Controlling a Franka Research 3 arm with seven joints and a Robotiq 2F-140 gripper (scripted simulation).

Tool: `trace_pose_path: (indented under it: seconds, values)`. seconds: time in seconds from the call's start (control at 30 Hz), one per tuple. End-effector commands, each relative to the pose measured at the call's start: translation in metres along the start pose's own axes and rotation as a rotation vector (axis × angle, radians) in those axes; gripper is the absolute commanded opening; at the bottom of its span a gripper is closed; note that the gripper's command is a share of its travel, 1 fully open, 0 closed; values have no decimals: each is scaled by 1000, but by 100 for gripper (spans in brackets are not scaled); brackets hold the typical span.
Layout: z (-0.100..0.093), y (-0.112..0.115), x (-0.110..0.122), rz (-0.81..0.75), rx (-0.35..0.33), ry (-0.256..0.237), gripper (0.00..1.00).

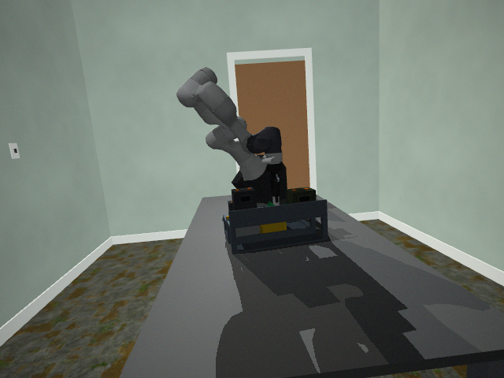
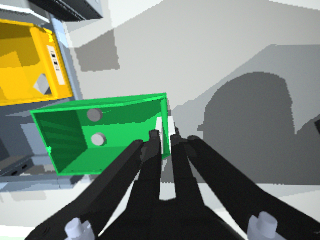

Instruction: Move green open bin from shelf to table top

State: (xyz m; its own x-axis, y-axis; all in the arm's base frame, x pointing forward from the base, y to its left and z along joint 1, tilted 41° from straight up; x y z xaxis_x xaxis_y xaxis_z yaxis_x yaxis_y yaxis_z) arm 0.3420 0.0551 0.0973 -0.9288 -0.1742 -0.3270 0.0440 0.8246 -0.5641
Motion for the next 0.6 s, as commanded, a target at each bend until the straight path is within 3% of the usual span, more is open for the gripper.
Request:
trace_pose_path:
  seconds: [0.0, 0.57]
  values:
    - [-2, 2, -1, 12, -6, -8, 0]
    - [-2, 3, 10, 12, -6, -8, 0]
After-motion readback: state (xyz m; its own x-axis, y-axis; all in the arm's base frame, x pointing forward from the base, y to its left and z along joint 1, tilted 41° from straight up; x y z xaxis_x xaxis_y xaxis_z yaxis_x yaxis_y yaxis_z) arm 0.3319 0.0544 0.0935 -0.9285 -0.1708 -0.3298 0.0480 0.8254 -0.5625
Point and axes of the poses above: the point where the finger pads meet when closed, its own z axis out along the fingers, its own x axis across the jaws, y = z × x, the point moved 10 cm from there along -z, back along the fingers, and after that the axes turned 2 degrees about -z, right-handed, at the moved point
